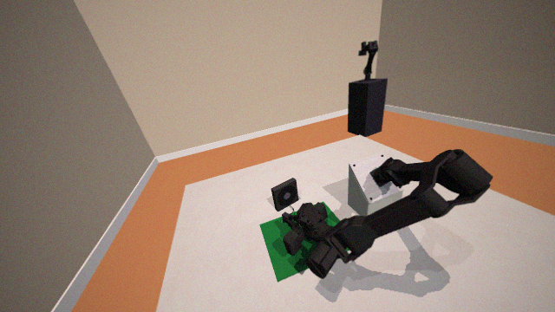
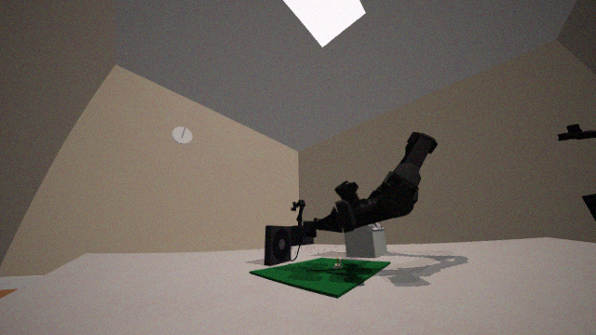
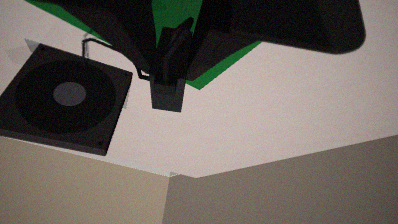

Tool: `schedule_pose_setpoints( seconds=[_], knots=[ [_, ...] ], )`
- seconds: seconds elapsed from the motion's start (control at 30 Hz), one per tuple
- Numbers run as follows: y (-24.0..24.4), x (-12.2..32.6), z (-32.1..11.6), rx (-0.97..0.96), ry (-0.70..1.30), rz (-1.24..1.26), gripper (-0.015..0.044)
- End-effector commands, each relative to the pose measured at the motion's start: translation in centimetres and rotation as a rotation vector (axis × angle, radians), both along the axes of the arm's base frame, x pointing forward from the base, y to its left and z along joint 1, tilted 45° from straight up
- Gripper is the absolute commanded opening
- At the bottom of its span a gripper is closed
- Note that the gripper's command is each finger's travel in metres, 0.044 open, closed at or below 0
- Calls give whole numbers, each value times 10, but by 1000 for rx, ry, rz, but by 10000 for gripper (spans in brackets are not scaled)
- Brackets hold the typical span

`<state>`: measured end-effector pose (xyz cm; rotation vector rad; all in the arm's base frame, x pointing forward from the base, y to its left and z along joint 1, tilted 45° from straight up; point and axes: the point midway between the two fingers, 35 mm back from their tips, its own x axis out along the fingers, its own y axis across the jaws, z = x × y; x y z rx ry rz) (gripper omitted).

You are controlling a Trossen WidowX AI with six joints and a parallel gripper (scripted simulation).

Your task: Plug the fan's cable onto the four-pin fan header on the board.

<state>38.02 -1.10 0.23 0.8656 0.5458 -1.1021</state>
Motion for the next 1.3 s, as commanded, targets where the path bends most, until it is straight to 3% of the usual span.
schedule_pose_setpoints(
  seconds=[0.0,1.27],
  knots=[
    [3,0,-1,-4,-1,-3,0],
    [29,4,-25,-3,0,-3,0]
  ],
)
